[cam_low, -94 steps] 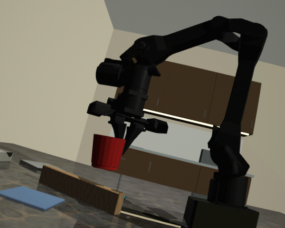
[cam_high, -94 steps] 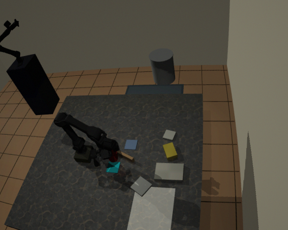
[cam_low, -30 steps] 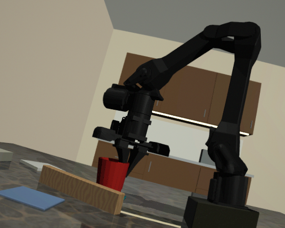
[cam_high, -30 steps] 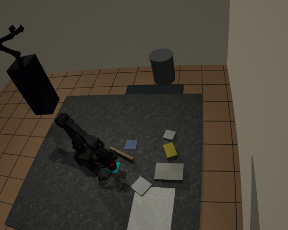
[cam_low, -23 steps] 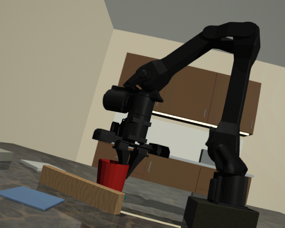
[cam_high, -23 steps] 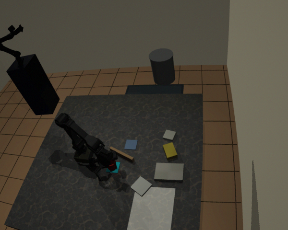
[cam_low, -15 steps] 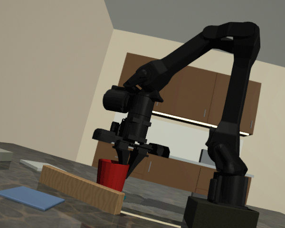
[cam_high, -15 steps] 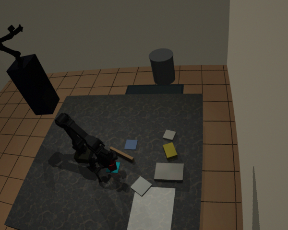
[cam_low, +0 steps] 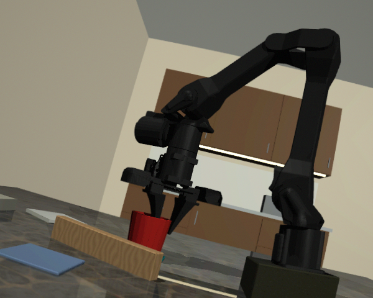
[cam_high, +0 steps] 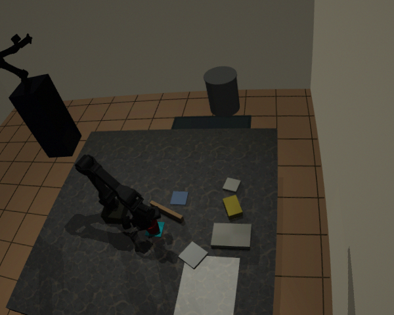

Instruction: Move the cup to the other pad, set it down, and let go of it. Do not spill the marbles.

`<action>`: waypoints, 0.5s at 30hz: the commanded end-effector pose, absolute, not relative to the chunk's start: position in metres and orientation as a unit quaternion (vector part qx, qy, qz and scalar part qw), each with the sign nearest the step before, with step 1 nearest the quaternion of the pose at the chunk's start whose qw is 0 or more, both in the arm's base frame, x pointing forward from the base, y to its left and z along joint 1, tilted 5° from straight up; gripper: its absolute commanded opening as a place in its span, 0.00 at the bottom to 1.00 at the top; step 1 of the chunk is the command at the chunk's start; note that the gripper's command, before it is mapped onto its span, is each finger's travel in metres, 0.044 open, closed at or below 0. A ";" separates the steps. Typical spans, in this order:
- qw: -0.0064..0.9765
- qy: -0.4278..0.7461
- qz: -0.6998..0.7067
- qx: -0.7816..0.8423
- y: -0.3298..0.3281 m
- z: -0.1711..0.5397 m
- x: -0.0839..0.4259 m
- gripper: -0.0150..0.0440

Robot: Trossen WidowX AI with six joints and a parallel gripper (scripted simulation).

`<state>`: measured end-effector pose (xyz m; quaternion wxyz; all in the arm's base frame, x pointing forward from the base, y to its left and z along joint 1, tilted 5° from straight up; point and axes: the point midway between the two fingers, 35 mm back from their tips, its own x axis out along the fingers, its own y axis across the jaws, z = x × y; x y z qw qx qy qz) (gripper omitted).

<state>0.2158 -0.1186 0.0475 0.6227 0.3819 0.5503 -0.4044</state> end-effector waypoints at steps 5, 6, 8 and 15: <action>0.623 0.551 -0.404 0.382 -0.118 0.056 0.216 0.47; 0.623 0.551 -0.404 0.382 -0.118 0.058 0.216 0.47; 0.623 0.551 -0.404 0.382 -0.118 0.060 0.216 0.47; 0.622 0.552 -0.403 0.382 -0.118 0.069 0.216 0.47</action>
